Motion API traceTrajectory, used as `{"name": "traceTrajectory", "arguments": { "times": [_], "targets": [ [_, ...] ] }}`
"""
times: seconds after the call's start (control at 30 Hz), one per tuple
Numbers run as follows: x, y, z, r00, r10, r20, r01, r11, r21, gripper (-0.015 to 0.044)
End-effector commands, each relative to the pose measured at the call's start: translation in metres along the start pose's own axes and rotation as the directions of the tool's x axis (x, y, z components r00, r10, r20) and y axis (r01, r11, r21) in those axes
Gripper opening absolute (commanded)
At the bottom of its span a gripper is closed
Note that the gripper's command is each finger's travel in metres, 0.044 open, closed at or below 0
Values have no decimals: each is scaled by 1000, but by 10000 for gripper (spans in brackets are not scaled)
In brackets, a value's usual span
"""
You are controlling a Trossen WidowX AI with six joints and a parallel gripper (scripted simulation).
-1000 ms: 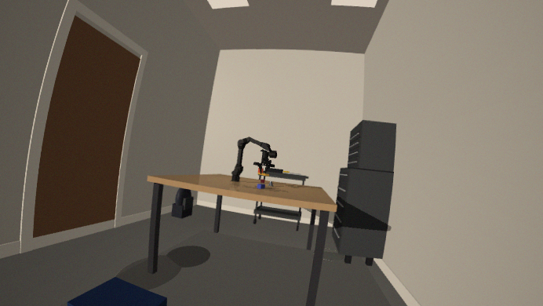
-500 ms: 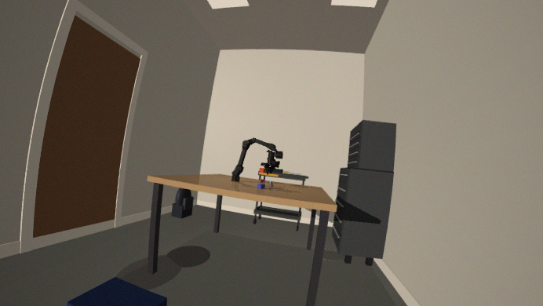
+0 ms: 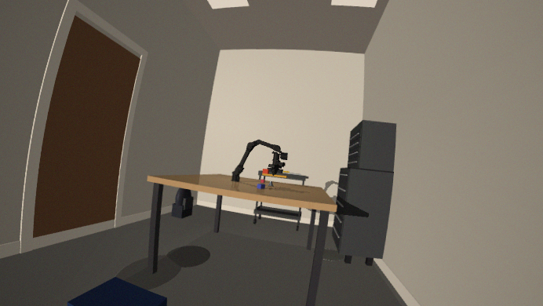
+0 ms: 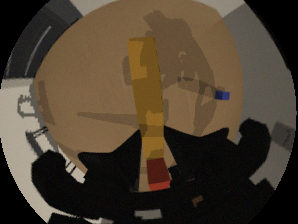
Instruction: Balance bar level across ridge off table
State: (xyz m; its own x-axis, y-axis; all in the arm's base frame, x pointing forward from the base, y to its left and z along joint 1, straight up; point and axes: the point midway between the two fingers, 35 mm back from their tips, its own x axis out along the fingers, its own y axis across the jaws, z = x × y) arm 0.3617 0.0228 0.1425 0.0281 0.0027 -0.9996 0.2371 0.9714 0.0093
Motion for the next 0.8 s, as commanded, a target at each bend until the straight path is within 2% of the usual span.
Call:
{"name": "traceTrajectory", "arguments": {
  "times": [0.0, 0.77],
  "targets": [
    [-1, 3, 2, 1000, 0, 3, 0, 1000, -24, 0],
    [34, 7, 3, 1000, 1, 3, 0, 1000, -25, 0]
  ]
}}
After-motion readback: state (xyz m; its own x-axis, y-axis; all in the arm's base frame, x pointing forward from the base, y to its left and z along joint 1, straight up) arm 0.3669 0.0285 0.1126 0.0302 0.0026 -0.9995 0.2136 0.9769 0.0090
